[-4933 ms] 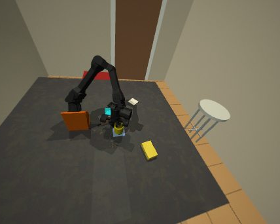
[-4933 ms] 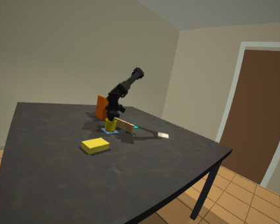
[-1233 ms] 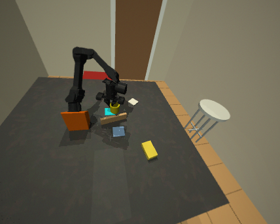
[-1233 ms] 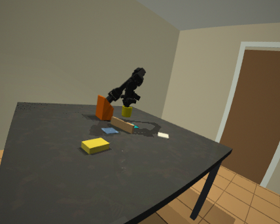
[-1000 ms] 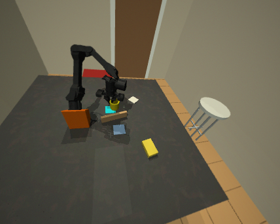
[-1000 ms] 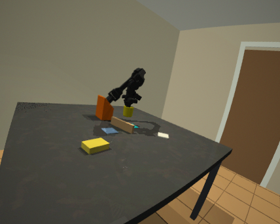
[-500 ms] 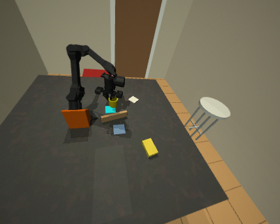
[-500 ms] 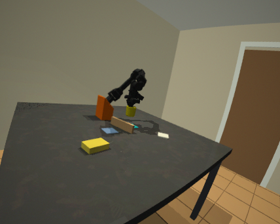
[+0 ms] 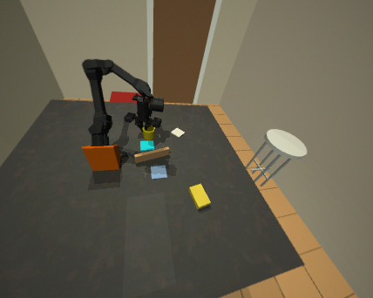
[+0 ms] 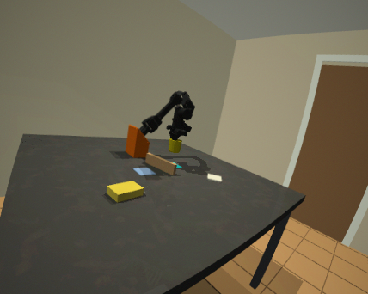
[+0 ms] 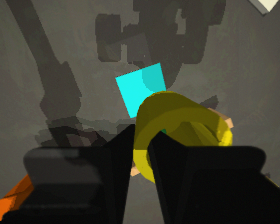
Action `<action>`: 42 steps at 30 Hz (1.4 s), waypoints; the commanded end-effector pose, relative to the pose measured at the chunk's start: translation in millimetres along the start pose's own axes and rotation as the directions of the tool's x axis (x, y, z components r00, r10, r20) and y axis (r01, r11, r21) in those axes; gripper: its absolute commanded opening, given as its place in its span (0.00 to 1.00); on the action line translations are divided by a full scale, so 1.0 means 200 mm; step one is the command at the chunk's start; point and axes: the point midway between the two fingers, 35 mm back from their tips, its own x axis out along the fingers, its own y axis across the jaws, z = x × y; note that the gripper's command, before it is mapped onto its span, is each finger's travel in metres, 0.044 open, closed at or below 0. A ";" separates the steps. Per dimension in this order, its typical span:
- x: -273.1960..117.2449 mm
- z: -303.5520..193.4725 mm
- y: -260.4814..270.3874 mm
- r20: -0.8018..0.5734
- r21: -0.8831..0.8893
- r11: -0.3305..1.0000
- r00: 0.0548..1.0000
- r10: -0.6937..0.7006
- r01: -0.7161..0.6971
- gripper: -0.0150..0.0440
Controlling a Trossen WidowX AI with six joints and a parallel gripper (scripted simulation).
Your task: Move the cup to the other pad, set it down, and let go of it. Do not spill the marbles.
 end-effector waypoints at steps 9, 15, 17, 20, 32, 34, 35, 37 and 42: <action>0.01 0.08 0.08 0.006 0.010 1.000 1.000 0.006 -0.006 0.25; 0.03 0.08 0.08 0.006 0.009 1.000 1.000 0.005 -0.005 0.25; 0.05 0.08 0.08 0.006 0.009 1.000 1.000 0.005 -0.005 0.25; 0.06 0.08 0.08 0.006 0.009 1.000 1.000 0.005 -0.005 0.25; 0.13 0.09 0.07 0.005 0.009 1.000 1.000 0.005 -0.005 0.25; 0.14 0.09 0.07 0.005 0.009 1.000 1.000 0.005 -0.005 0.25; 0.15 0.09 0.07 0.005 0.009 1.000 1.000 0.005 -0.005 0.25; 0.16 0.09 0.07 0.006 0.009 1.000 1.000 0.005 -0.005 0.25; 0.19 0.09 0.07 0.006 0.009 1.000 1.000 0.005 -0.005 0.25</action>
